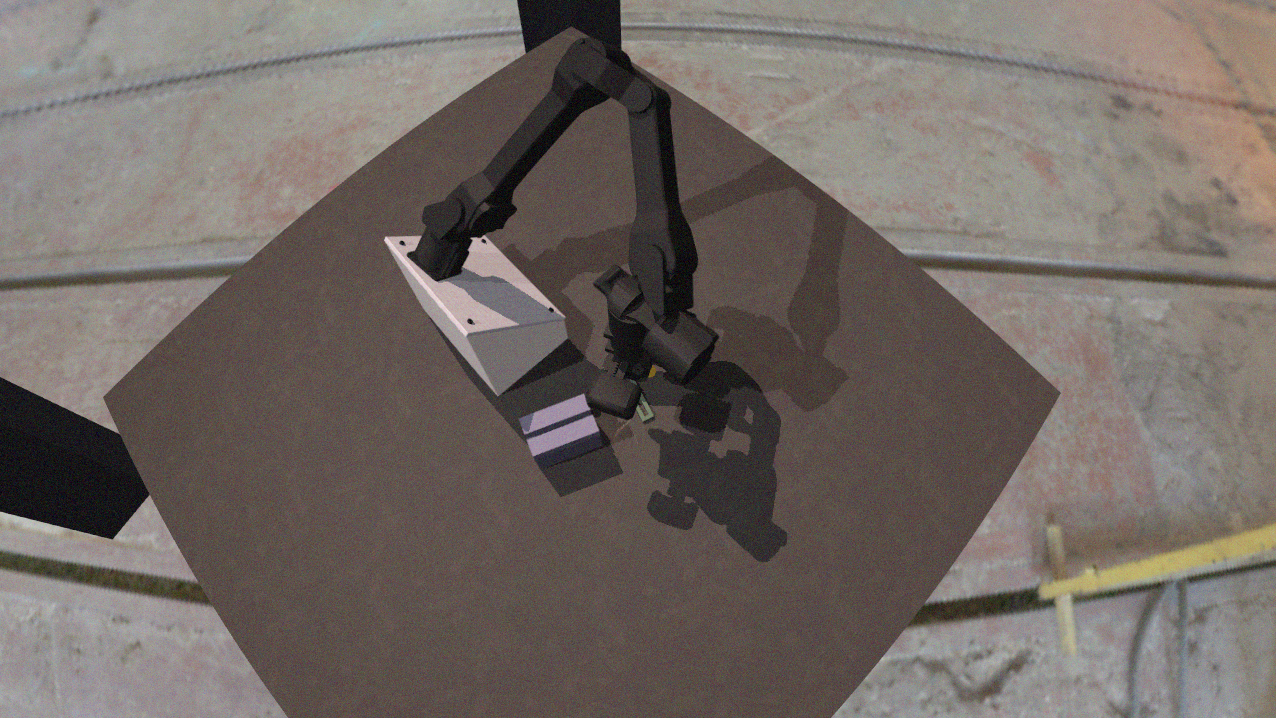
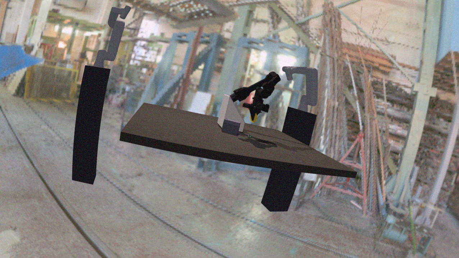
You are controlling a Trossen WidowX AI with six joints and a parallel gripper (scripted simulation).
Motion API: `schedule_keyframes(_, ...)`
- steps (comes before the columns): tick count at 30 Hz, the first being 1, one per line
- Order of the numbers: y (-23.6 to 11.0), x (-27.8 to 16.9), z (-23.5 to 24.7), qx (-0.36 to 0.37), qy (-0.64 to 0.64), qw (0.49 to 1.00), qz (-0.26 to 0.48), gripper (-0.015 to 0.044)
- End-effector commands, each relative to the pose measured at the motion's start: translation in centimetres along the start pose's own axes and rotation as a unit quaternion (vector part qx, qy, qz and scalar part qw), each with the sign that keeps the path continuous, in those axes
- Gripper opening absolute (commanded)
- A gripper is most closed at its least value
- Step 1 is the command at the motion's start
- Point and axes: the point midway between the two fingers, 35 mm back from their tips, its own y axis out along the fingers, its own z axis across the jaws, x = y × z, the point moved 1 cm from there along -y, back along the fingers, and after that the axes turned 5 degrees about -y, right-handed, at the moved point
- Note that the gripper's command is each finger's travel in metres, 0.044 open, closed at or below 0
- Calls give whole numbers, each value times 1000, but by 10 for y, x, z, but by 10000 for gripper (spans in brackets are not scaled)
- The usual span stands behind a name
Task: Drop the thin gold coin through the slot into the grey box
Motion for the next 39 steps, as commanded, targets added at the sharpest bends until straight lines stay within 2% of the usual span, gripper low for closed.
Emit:
schedule_keyframes(1, 0, -2, 1, 3, -69, 998, 0, 0)
schedule_keyframes(19, 0, -5, 0, 3, -357, 934, -1, 0)
schedule_keyframes(39, 0, -24, -31, -1, -359, 933, 3, 0)
